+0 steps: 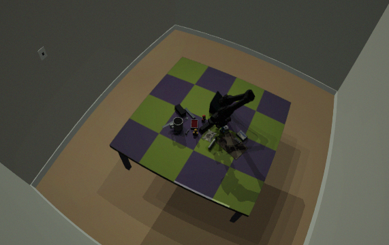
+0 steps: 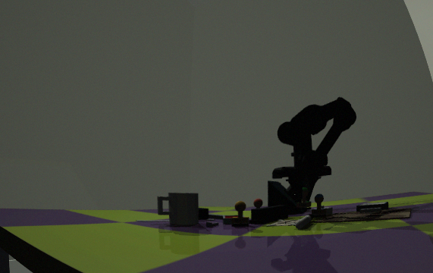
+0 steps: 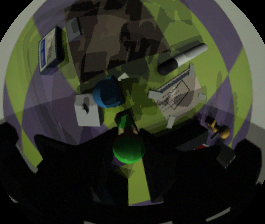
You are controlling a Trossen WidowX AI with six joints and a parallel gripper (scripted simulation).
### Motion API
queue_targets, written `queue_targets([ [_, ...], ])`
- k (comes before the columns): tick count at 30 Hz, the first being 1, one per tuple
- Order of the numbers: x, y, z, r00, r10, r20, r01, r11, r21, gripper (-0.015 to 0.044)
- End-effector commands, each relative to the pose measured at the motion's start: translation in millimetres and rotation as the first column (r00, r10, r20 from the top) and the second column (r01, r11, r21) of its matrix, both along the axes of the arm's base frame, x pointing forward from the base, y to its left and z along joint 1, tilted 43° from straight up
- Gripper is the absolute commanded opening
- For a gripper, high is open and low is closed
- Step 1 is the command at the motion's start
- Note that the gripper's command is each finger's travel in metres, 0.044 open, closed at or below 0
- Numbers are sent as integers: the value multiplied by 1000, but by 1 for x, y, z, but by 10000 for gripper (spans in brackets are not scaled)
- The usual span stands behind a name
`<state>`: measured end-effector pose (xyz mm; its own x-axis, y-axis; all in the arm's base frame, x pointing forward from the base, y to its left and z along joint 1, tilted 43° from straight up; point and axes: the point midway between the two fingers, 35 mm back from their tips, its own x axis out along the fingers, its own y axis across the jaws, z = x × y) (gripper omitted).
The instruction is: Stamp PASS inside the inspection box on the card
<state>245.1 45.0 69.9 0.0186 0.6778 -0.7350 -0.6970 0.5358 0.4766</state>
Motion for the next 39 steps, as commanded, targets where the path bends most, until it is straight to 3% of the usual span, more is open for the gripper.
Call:
queue_targets([
  [1,1,-3,2,1000,4,7,-4,1000,-7,0],
  [39,0,-15,16,1000,3,8,-3,1000,-8,0],
])
